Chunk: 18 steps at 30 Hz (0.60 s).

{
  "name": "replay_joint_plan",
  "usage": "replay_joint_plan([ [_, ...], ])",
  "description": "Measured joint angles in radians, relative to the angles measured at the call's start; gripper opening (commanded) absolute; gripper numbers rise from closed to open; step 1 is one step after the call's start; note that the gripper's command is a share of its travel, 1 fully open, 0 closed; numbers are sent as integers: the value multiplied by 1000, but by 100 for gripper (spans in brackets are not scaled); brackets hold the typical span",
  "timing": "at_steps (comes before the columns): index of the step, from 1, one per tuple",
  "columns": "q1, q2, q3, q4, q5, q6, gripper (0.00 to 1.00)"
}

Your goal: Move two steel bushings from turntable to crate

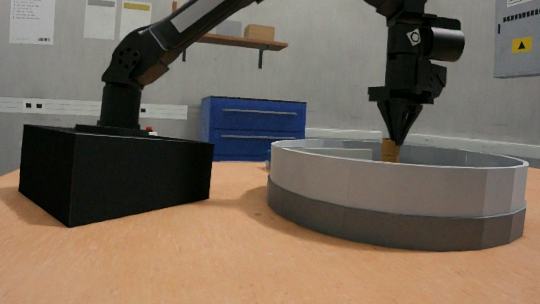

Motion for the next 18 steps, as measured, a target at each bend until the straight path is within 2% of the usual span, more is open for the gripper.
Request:
replay_joint_plan([
  [1,0,0,0,0,0,0,0],
  [2,0,0,0,0,0,0,13],
  [18,0,0,0,-2,0,0,13],
])
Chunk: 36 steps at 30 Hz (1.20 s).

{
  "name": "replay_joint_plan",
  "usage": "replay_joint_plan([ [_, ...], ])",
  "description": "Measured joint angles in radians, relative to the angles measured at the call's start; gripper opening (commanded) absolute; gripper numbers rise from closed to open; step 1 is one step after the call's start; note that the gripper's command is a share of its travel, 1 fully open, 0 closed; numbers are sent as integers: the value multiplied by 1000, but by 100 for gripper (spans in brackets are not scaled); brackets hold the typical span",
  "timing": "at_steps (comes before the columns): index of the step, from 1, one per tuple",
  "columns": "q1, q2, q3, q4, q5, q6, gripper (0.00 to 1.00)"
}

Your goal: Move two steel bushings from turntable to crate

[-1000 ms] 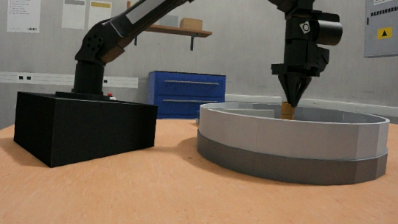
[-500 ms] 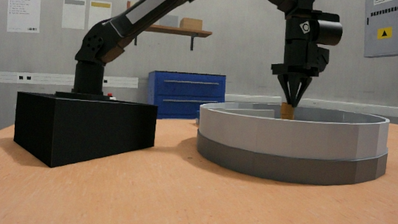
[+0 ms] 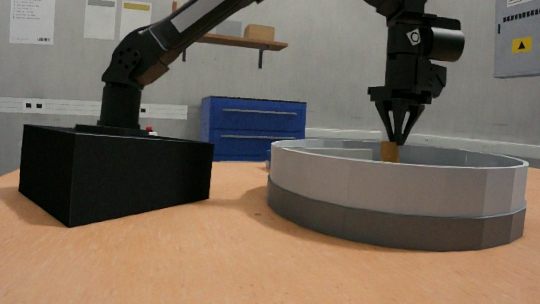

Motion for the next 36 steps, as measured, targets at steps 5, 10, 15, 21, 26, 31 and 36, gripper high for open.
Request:
replay_joint_plan([
  [5,0,0,0,0,0,0,13],
  [10,0,0,0,0,0,0,13],
  [15,0,0,0,0,0,0,13],
  [21,0,0,0,-3,0,0,13],
  [26,0,0,41,-43,0,0,13],
  [31,0,-3,95,-84,0,0,13],
  [36,0,-3,116,-110,0,-1,13],
])
